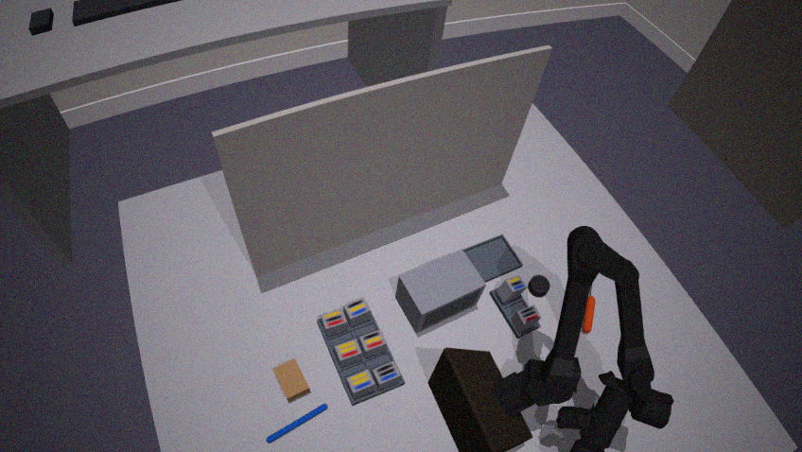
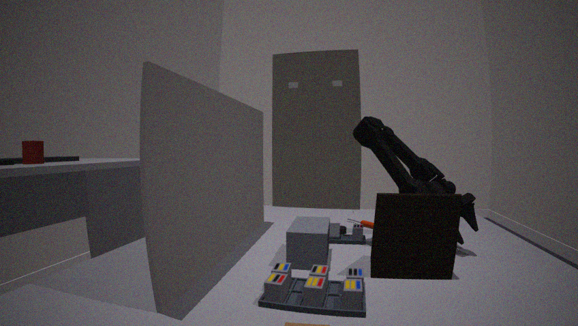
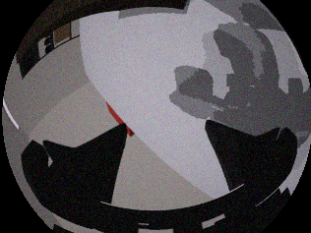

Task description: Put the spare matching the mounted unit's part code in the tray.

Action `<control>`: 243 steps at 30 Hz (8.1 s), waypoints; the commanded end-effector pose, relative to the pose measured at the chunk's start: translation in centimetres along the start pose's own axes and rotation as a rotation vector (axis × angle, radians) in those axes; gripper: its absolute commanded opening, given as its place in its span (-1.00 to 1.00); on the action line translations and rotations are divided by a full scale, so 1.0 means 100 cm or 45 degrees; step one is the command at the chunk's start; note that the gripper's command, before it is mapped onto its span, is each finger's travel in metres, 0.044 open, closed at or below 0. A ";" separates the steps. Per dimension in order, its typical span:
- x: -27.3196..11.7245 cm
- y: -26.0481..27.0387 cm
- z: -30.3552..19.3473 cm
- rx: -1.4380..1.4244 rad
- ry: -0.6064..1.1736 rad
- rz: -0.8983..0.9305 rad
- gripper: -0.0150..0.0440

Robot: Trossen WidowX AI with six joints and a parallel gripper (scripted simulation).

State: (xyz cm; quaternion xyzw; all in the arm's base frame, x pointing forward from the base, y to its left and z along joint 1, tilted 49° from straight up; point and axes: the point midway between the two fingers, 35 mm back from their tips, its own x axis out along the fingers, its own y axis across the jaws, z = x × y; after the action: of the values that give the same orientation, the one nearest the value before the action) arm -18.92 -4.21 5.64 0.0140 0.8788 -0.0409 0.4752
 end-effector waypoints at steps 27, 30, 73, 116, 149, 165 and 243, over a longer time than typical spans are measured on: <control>-0.073 -0.126 -0.065 0.488 0.157 -0.547 1.00; -0.093 -0.150 -0.071 0.562 0.139 -0.663 1.00; -0.390 -0.227 0.283 0.613 -1.208 -0.677 1.00; -0.342 0.093 0.452 0.441 -0.687 -0.860 1.00; -0.177 0.186 0.512 -1.498 0.259 -1.112 1.00; -0.149 0.157 0.519 -1.497 0.260 -1.113 0.53; -0.097 0.101 0.542 -1.490 0.259 -1.113 -0.10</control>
State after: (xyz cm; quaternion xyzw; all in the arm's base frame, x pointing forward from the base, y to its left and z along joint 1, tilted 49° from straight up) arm 32.26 1.39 -16.38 -0.5897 0.7219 0.2508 0.2613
